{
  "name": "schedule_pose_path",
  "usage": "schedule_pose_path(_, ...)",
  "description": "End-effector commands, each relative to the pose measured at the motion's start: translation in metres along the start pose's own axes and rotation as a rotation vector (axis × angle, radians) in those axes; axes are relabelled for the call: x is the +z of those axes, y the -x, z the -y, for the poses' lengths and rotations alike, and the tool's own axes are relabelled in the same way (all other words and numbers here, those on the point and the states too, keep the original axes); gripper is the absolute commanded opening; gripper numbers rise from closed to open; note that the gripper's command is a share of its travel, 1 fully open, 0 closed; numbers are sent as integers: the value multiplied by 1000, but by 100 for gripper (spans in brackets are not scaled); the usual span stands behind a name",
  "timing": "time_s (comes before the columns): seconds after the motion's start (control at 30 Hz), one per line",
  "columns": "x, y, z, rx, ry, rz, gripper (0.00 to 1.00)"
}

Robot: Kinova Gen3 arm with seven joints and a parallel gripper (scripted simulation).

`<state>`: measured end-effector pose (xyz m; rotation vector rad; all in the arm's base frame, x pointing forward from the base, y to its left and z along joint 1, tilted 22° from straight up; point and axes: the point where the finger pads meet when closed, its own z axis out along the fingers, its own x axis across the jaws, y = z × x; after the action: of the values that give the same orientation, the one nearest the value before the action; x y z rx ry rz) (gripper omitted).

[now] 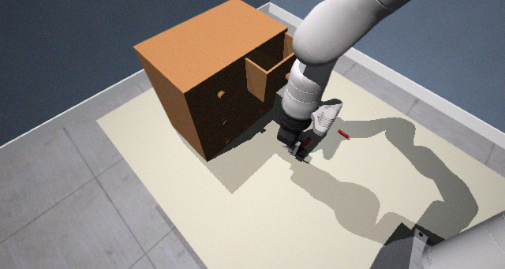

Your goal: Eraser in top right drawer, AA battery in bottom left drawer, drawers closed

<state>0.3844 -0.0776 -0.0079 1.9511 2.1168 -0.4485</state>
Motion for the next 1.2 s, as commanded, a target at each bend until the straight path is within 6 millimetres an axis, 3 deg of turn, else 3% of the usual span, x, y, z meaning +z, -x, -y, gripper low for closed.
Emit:
schedule_pose_path(0.0,-1,17,0,132,10,-4,45)
schedule_pose_path(0.13,-1,27,3,204,4,-2,45)
schedule_pose_path(0.63,-6,26,3,205,0,-3,45)
schedule_pose_path(1.17,-44,26,1,207,6,-7,45)
